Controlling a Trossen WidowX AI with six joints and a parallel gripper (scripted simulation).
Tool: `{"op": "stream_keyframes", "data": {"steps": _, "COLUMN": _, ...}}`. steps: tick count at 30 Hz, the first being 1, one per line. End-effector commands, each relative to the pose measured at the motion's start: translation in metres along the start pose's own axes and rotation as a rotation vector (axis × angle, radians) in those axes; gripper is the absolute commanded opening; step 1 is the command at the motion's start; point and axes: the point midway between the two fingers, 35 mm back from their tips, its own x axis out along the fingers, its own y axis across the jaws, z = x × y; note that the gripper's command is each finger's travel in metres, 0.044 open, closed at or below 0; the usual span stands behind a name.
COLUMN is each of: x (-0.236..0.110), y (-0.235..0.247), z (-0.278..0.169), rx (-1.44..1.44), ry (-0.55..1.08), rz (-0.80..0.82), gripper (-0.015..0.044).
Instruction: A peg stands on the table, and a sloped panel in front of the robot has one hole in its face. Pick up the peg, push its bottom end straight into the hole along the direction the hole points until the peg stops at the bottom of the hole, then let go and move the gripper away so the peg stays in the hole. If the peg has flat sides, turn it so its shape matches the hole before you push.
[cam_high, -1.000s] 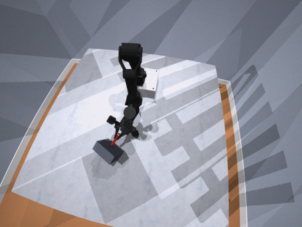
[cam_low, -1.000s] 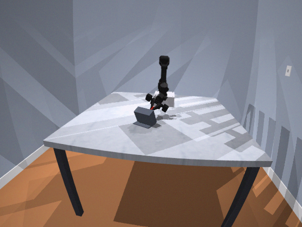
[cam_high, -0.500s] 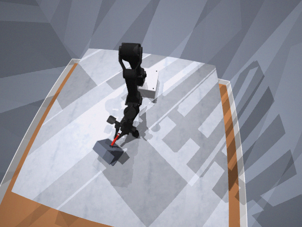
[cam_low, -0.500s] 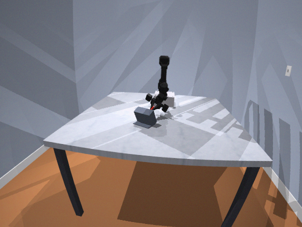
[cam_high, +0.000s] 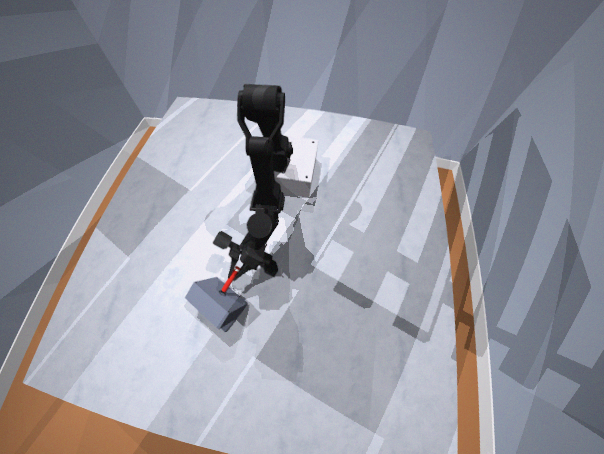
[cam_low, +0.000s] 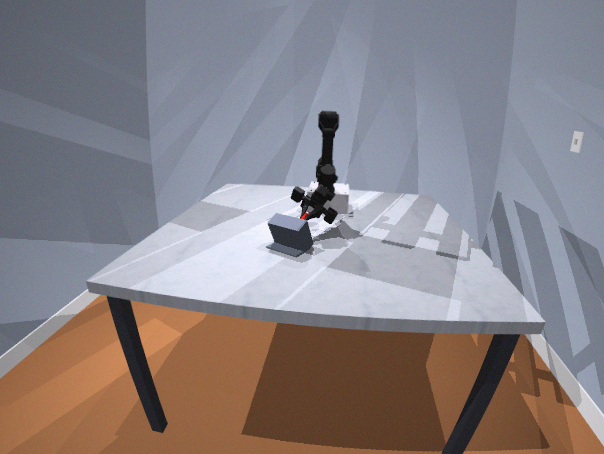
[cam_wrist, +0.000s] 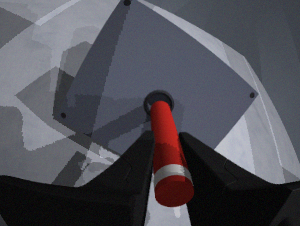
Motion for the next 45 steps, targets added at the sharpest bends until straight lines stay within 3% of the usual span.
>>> {"op": "stream_keyframes", "data": {"steps": 1, "x": 0.002, "y": 0.0, "z": 0.001, "rx": 0.001, "ry": 0.0, "rz": -0.001, "gripper": 0.0}}
{"op": "stream_keyframes", "data": {"steps": 45, "x": 0.023, "y": 0.0, "z": 0.002, "rx": 0.001, "ry": -0.002, "rz": -0.002, "gripper": 0.0}}
